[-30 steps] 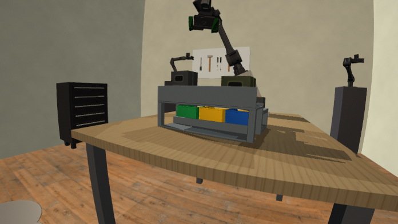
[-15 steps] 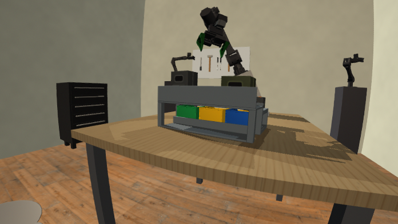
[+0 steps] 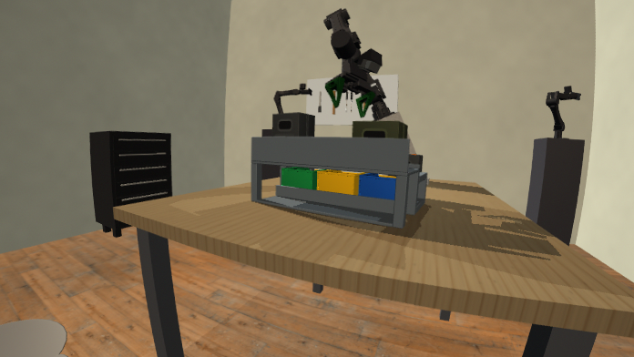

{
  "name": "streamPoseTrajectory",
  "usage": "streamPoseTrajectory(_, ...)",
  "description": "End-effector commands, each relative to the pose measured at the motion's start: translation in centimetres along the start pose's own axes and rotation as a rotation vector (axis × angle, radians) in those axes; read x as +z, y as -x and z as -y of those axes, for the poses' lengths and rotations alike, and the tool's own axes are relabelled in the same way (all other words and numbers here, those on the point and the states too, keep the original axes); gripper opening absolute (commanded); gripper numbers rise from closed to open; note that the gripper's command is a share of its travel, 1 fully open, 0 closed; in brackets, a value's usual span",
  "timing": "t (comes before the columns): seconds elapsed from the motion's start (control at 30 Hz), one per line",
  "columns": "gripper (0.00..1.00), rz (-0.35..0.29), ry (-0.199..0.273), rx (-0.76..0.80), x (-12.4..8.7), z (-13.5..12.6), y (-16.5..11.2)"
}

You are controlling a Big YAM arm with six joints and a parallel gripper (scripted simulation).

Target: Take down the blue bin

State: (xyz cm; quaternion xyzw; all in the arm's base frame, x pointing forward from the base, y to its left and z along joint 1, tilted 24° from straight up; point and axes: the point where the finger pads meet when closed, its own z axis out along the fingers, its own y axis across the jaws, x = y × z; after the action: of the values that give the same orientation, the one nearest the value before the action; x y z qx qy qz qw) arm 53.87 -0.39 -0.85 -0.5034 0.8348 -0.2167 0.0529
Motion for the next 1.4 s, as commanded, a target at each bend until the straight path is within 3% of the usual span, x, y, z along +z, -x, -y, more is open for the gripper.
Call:
streamPoseTrajectory(0.0, 1.00, -0.012, 0.013, -0.117, 0.7, 0.3, 1.9)
streamPoseTrajectory(0.6, 1.00, -0.117, 0.139, -0.336, 4.6, -4.5, 0.6)
streamPoseTrajectory(1.37, 1.00, -0.161, 0.206, -0.446, 6.3, -6.9, -0.2)
